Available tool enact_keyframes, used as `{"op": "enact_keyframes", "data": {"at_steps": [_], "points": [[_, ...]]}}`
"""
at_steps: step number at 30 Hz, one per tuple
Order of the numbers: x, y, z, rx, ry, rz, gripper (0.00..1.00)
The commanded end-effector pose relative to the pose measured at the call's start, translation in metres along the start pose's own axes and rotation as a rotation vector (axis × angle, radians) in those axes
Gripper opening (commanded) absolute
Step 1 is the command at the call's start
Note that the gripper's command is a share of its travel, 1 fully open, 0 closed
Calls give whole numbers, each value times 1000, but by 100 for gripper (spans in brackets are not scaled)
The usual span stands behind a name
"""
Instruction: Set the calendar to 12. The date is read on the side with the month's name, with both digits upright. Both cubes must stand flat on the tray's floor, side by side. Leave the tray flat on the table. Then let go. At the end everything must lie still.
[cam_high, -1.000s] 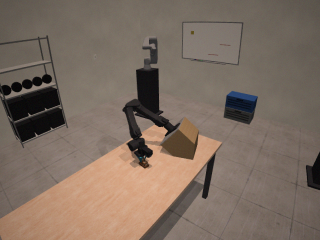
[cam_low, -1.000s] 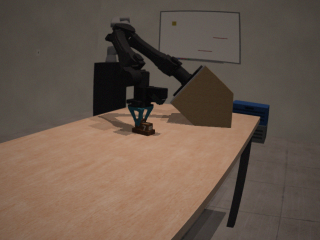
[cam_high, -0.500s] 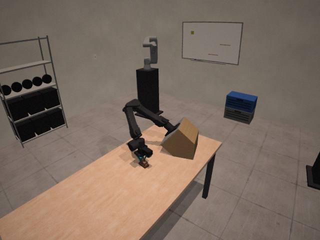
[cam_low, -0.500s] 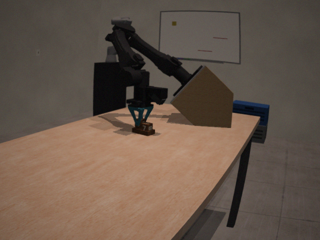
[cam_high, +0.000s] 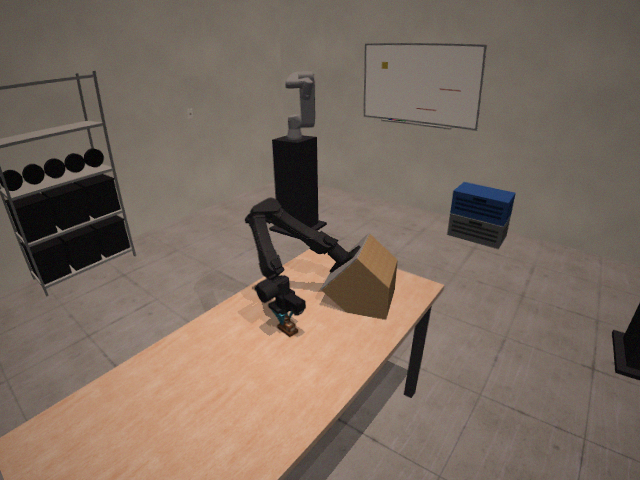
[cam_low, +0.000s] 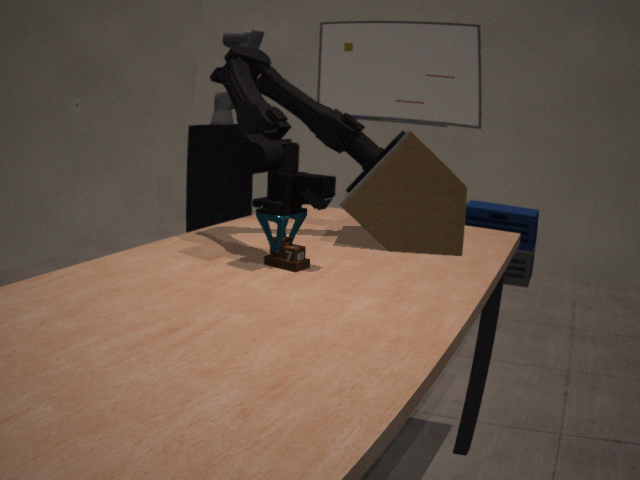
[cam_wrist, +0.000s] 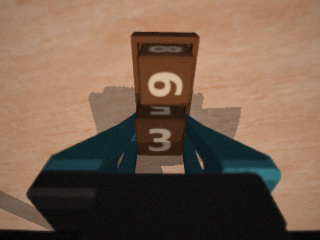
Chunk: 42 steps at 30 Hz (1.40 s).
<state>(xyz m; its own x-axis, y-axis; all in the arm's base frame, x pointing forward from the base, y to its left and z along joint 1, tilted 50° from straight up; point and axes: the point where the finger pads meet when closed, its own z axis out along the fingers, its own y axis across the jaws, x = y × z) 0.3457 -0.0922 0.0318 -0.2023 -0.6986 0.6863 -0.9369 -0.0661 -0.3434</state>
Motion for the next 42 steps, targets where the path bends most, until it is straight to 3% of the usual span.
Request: {"op": "enact_keyframes", "data": {"at_steps": [1,42], "points": [[-2,-14,-10,32,-21,8,27],[-4,-12,-5,14,-18,3,27]]}}
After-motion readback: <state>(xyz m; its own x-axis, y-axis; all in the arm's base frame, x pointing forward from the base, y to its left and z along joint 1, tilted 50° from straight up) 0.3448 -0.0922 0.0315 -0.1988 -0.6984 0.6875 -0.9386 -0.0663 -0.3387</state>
